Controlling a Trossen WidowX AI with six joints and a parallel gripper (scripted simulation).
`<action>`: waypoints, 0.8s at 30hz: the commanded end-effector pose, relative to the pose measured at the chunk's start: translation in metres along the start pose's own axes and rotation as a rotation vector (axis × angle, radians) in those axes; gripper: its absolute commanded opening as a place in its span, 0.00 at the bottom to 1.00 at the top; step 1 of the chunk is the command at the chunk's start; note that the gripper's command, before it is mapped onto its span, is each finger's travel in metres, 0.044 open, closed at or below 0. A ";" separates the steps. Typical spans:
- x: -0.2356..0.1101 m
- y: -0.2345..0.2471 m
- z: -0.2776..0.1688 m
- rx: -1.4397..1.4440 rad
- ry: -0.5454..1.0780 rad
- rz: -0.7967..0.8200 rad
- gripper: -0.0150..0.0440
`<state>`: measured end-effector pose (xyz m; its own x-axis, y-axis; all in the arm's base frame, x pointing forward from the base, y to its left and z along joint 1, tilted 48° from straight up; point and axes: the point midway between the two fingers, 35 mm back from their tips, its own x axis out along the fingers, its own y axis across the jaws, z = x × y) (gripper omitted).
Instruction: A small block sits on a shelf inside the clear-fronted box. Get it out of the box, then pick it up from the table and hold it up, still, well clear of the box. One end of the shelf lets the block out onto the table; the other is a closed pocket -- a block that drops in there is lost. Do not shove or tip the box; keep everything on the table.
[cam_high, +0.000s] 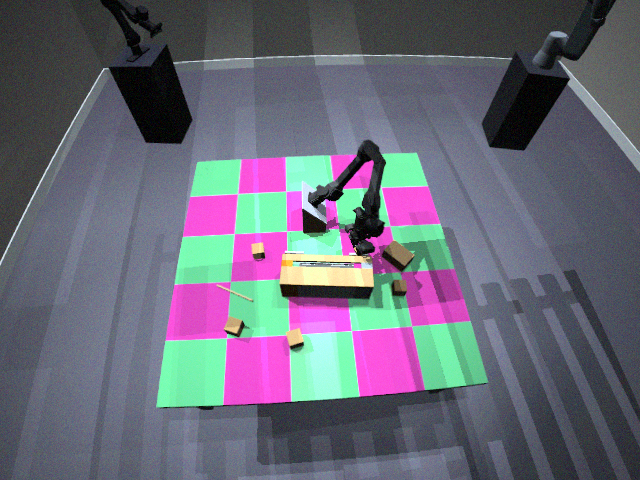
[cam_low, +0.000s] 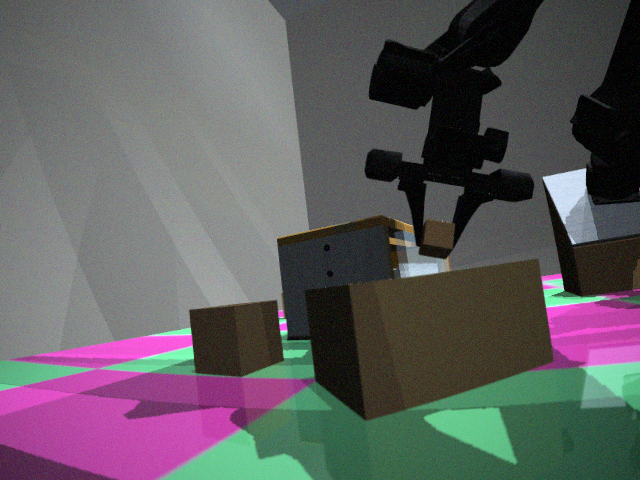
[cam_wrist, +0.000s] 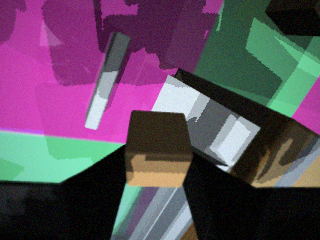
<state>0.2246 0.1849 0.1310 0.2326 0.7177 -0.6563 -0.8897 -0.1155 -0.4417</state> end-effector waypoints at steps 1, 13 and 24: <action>-0.003 0.002 -0.005 0.198 -0.005 0.011 0.25; -0.011 0.007 -0.017 0.710 -0.013 0.036 0.25; -0.020 0.011 -0.025 1.183 -0.020 0.061 0.25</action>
<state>0.2213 0.1563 0.1240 0.1870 0.7382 -0.6481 -0.8073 0.4915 0.3268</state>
